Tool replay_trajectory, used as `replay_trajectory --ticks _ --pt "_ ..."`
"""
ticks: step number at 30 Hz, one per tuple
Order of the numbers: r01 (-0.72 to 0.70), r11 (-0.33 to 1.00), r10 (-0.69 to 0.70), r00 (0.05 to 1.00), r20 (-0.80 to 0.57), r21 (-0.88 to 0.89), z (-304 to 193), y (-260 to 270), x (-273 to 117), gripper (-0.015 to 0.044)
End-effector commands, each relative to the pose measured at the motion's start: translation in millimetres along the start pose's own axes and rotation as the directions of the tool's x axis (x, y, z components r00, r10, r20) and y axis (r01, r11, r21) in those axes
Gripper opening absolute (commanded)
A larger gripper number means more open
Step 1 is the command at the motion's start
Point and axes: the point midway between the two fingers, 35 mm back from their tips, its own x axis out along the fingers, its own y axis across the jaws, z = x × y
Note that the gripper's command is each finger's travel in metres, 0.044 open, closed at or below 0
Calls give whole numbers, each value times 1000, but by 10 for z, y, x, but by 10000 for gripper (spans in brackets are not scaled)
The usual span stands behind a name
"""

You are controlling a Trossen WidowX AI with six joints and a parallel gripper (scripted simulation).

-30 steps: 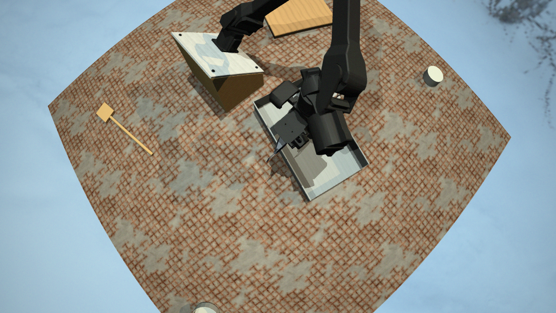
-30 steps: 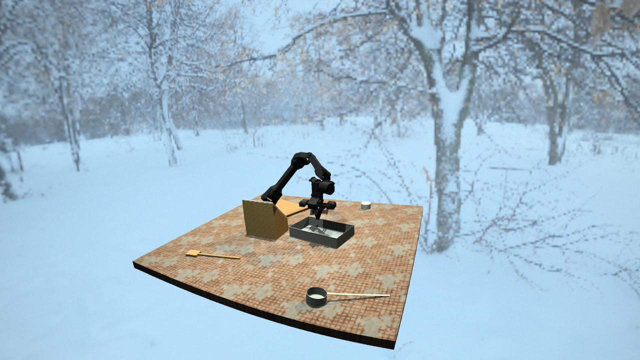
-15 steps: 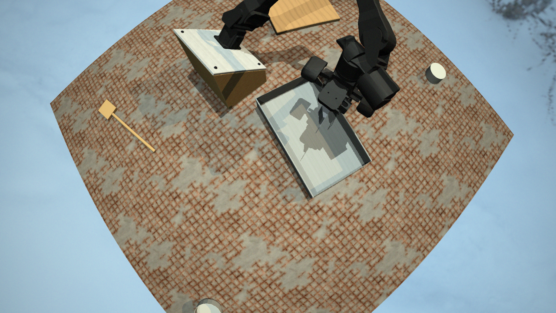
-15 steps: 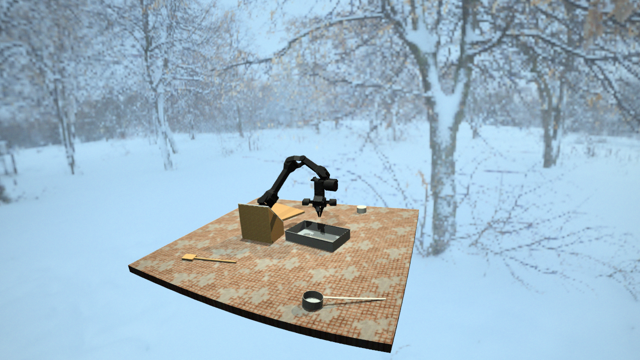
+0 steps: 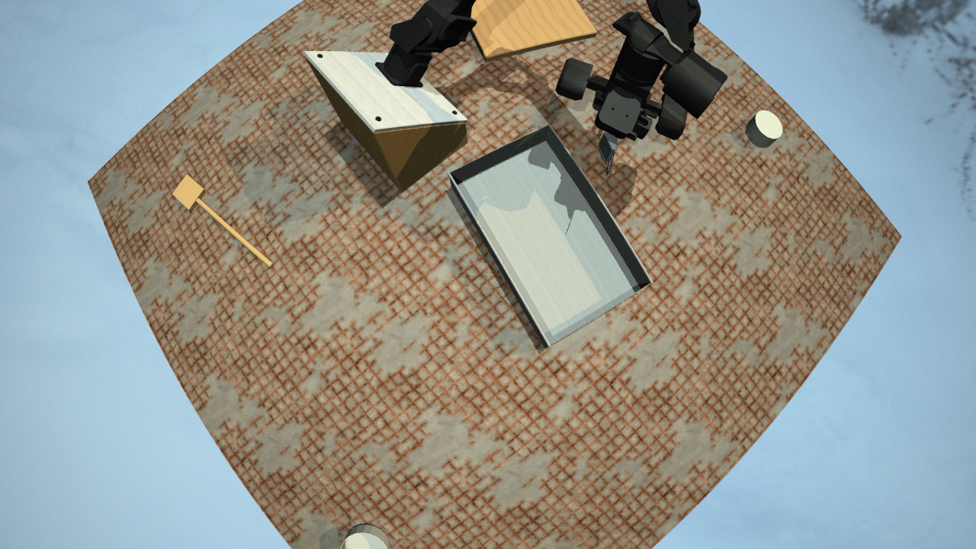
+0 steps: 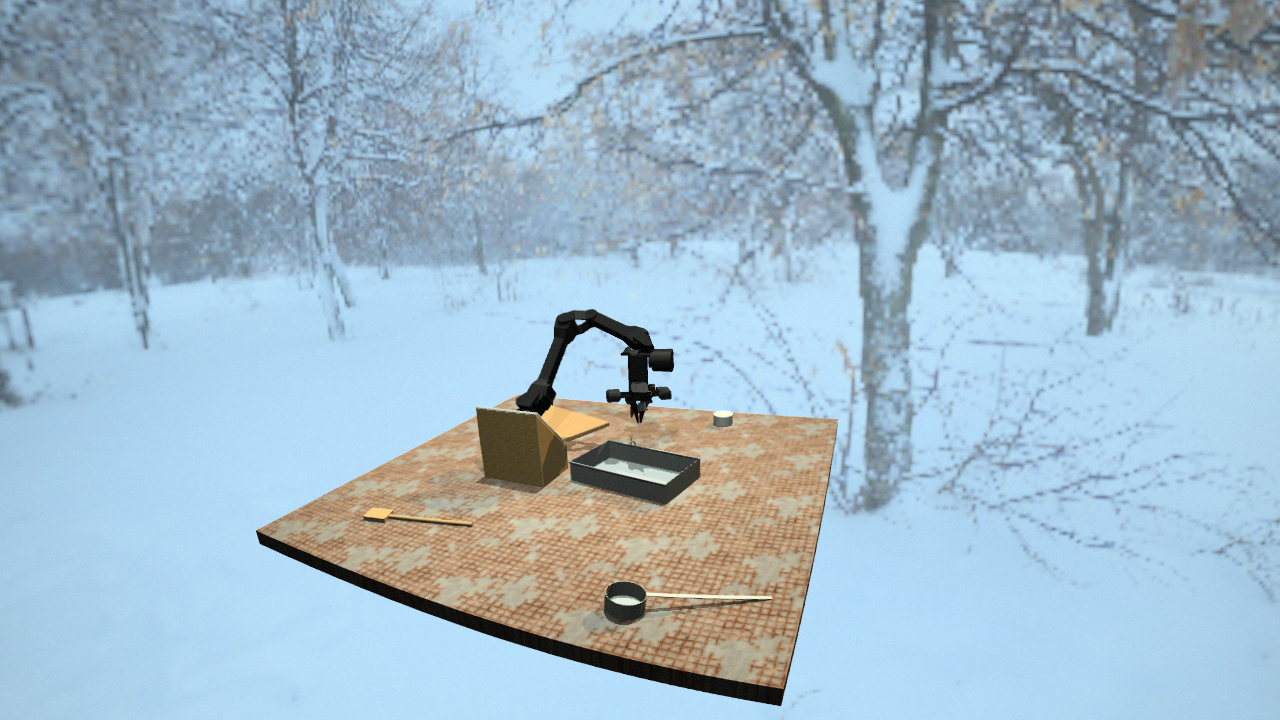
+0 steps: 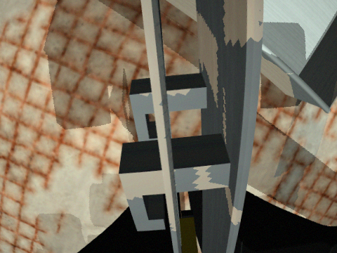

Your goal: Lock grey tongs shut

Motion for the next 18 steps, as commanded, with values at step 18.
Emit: replay_trajectory --ticks 18 --pt "-37 975 26 998 -56 -218 -1014 -219 -116 -150"
